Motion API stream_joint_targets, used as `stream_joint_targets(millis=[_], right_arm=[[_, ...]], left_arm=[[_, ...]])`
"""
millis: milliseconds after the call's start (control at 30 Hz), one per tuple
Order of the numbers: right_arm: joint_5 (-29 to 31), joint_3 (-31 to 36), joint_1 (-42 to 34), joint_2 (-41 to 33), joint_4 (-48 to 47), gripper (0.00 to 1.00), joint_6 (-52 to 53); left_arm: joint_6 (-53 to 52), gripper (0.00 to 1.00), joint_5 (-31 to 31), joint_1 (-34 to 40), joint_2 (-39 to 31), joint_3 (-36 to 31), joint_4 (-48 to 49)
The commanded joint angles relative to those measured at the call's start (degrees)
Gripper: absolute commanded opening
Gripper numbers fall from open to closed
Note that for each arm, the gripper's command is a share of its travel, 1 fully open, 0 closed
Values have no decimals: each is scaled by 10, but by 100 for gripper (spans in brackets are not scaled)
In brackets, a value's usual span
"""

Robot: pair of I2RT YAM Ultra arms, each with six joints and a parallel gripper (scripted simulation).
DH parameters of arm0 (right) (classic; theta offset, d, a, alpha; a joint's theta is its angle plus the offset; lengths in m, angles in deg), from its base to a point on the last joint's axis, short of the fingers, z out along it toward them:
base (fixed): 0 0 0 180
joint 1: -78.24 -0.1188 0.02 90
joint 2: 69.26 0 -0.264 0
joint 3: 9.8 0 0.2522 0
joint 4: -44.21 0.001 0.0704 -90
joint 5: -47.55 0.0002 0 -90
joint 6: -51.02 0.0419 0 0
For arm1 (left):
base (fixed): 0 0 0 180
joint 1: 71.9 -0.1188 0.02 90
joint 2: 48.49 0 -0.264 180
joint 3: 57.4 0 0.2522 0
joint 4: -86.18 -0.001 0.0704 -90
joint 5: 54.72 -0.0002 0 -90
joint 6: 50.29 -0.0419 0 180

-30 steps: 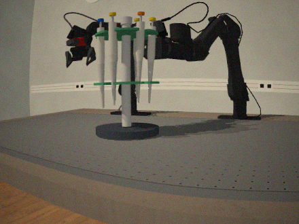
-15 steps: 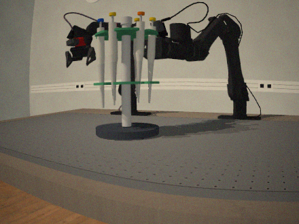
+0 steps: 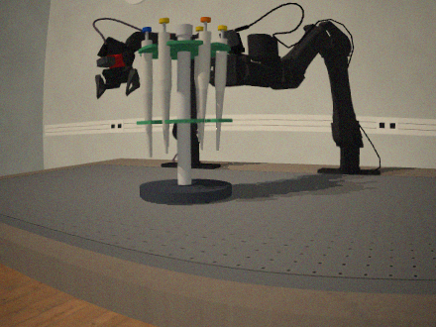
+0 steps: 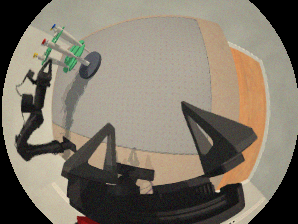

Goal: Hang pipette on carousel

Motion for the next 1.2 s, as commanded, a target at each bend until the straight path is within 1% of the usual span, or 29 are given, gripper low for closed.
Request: stream_joint_targets(millis=[0,133,200,300,333,467,533,1167], right_arm=[[-13,-9,5,-3,-8,100,-7],[-13,-9,5,-3,-8,100,-7],[-13,-9,5,-3,-8,100,-7],[-13,-9,5,-3,-8,100,-7],[-13,-9,5,-3,-8,100,-7],[-13,-9,5,-3,-8,100,-7],[-13,-9,5,-3,-8,100,-7],[-13,-9,5,-3,-8,100,-7]], left_arm=[[2,12,-4,-6,-17,19,20],[2,12,-4,-6,-17,19,20],[-4,12,62,24,-18,26,-9],[-8,12,145,52,5,40,-30],[-8,12,153,54,7,43,-33],[-5,12,161,56,-5,48,-37],[-5,12,162,47,-5,48,-33],[-5,12,163,47,-5,49,-29]])
